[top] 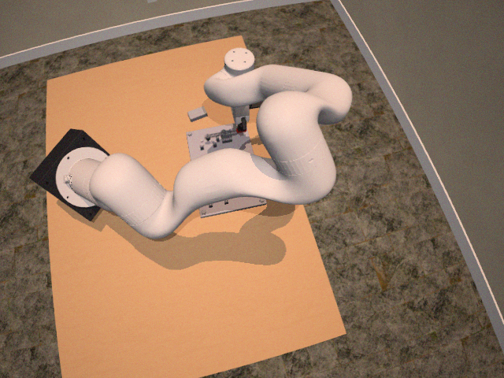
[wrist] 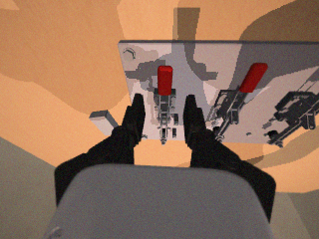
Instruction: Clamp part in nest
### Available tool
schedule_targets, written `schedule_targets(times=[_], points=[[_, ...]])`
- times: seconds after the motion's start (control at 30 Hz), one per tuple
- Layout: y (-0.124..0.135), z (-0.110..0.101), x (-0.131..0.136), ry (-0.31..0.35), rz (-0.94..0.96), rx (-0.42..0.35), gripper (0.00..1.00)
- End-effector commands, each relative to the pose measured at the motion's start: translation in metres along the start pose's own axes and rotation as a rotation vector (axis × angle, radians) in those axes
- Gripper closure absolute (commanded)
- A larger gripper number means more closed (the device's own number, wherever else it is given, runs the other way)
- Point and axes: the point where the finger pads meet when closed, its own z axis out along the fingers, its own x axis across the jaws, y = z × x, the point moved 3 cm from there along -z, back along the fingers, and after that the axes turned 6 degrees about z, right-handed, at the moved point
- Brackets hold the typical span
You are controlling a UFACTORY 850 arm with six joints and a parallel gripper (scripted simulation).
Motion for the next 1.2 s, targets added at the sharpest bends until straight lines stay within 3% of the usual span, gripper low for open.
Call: schedule_targets(times=[0.0,0.23,1.17], points=[[-0.001,0.009,-0.001,-0.001,0.001,0.001,0.53],[-0.001,0.02,-0.001,-0.001,0.001,0.001,0.53],[-0.001,0.028,-0.001,-0.001,0.001,0.001,0.53]])
